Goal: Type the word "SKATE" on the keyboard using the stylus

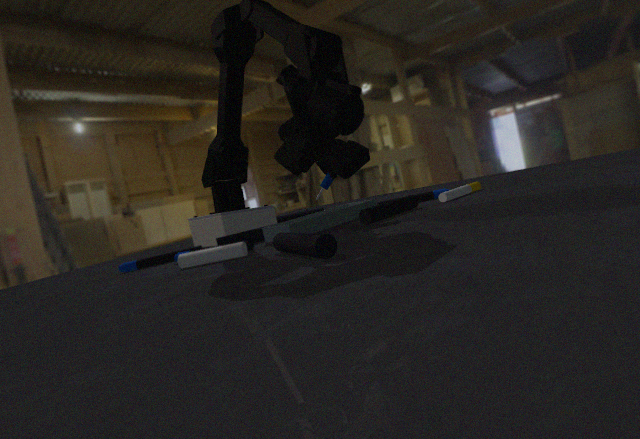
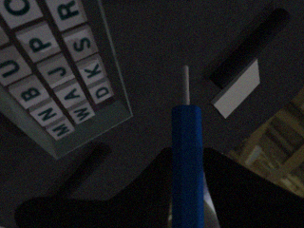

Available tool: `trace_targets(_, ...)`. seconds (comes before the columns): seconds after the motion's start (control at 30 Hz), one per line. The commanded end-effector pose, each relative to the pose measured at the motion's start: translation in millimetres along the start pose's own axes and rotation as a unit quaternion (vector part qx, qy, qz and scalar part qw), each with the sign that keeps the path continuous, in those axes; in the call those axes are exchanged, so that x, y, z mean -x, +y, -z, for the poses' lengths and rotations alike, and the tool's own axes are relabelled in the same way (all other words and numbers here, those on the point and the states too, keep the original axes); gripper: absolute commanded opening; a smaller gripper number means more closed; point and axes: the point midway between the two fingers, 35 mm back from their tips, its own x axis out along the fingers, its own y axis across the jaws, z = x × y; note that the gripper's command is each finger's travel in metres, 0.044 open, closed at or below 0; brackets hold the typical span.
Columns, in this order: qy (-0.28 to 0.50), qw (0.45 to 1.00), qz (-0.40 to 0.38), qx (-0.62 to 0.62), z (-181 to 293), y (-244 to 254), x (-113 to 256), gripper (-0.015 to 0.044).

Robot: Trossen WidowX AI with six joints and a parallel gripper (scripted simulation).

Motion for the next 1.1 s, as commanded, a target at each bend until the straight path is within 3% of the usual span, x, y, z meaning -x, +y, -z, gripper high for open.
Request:
trace_targets(0.0, 0.054, 0.997, -0.022, 0.048, -5.9, -2.6, 9.8, 0.0000)
trace_targets(0.63, 0.212, 0.930, -0.191, 0.232, -32.8, -9.4, 51.6, 0.0000)
trace_targets(1.07, 0.213, 0.929, -0.193, 0.233, -39.4, -1.3, 43.1, 0.0000)
